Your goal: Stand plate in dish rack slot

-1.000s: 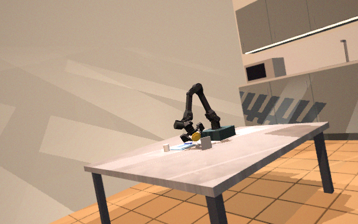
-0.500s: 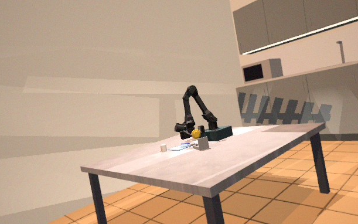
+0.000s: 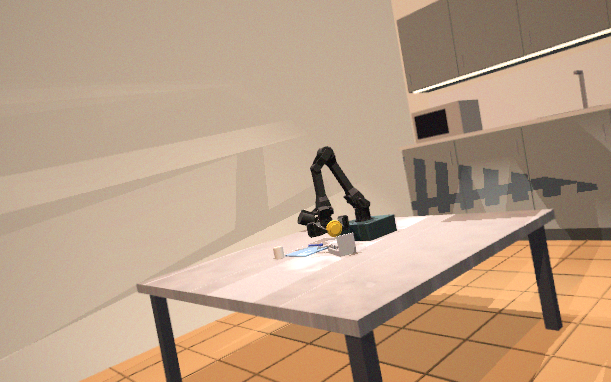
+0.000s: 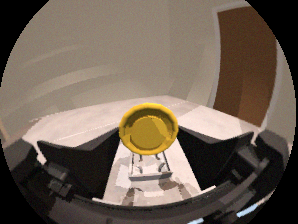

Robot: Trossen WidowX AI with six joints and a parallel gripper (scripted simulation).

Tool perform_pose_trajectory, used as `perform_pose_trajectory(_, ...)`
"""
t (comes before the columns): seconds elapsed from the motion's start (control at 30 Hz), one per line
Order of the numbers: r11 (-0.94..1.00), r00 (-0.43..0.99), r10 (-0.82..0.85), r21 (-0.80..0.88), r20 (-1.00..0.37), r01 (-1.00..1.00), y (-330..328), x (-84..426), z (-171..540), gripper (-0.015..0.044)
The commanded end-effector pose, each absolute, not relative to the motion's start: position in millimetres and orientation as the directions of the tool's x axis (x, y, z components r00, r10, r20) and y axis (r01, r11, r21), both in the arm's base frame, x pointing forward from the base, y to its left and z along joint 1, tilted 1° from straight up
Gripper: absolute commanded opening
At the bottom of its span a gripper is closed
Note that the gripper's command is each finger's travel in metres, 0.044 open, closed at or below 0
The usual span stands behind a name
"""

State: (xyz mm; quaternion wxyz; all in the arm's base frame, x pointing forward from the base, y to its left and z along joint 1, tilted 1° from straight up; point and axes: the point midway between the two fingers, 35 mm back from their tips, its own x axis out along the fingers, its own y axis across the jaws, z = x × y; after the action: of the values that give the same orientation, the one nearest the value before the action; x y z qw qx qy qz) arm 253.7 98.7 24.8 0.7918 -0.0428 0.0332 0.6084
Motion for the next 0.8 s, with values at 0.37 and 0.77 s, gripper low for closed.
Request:
perform_pose_trajectory(0.37, 0.253, 0.253, 0.962, -0.021, -0.104, -0.967, 106.6, 258.8, 5.8, 0.0000)
perform_pose_trajectory(0.77, 0.250, 0.251, 0.963, -0.026, -0.101, -0.968, 112.0, 260.5, -5.3, 0.0000)
